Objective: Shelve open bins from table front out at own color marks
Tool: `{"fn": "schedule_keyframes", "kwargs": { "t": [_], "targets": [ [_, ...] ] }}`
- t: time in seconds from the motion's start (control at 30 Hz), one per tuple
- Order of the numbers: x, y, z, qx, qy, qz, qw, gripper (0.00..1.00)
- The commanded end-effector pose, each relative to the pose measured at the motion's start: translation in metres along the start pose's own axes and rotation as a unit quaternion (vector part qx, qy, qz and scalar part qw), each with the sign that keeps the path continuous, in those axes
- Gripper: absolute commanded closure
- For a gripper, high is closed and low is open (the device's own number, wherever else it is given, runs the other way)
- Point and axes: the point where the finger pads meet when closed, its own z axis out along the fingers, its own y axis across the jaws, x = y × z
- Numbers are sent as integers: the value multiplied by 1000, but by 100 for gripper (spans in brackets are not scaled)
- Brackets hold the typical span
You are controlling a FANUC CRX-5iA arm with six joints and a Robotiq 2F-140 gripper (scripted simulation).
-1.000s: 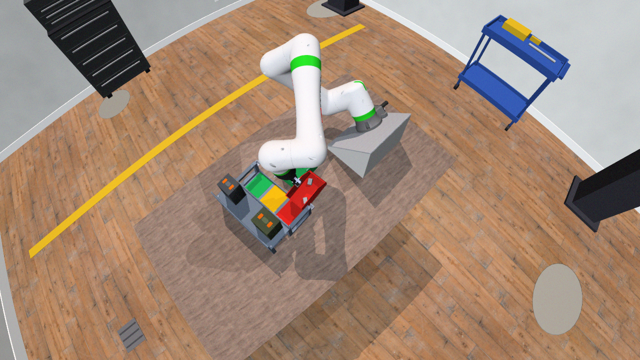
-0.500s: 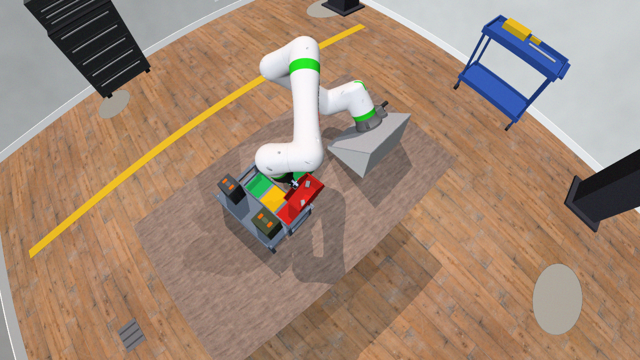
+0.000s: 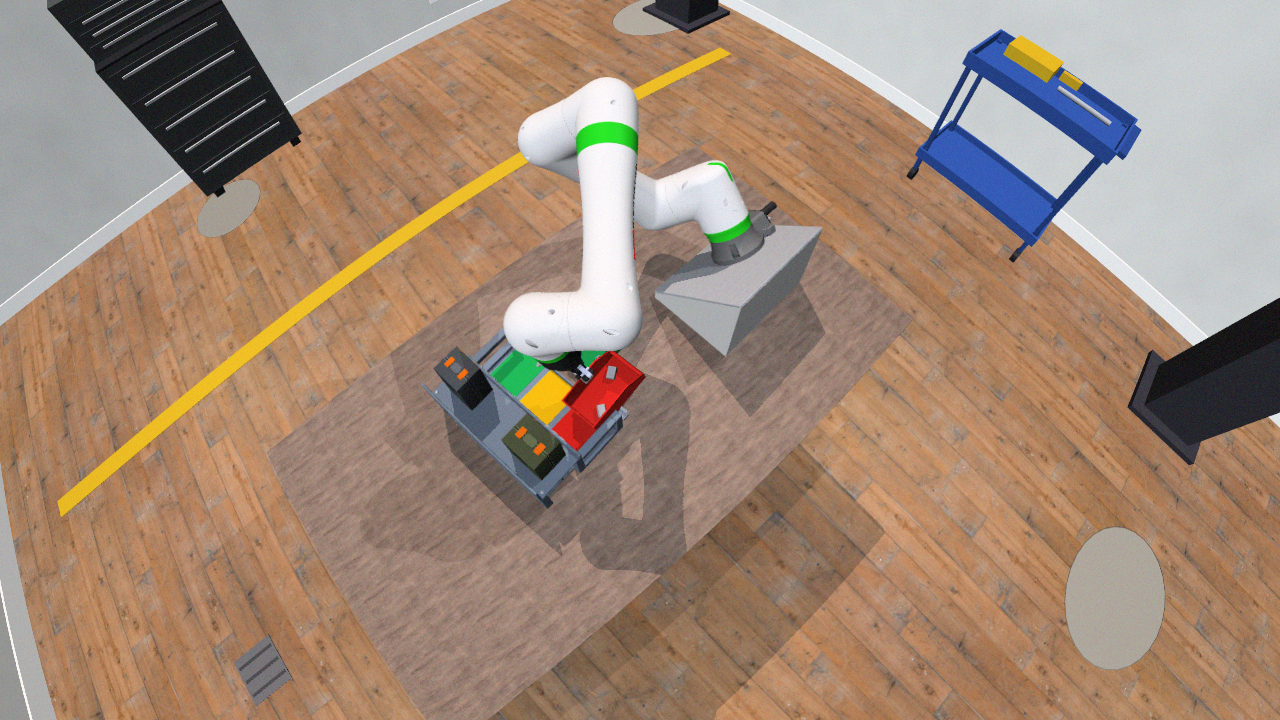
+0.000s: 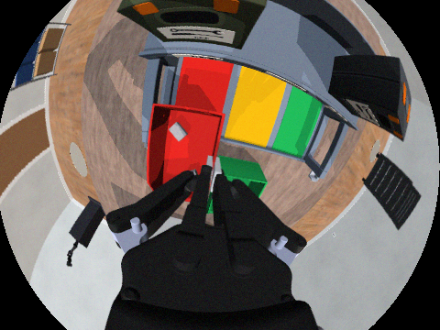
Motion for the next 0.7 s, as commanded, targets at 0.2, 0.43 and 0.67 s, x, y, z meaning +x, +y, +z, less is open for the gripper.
{"fn": "schedule_keyframes", "kwargs": {
  "t": [0.2, 0.43, 0.67],
  "targets": [
    [8, 0, -2, 0, 0, 0, 1000, 100],
    [13, 0, -3, 0, 0, 0, 1000, 100],
    [17, 0, -4, 0, 0, 0, 1000, 100]
  ]
}}
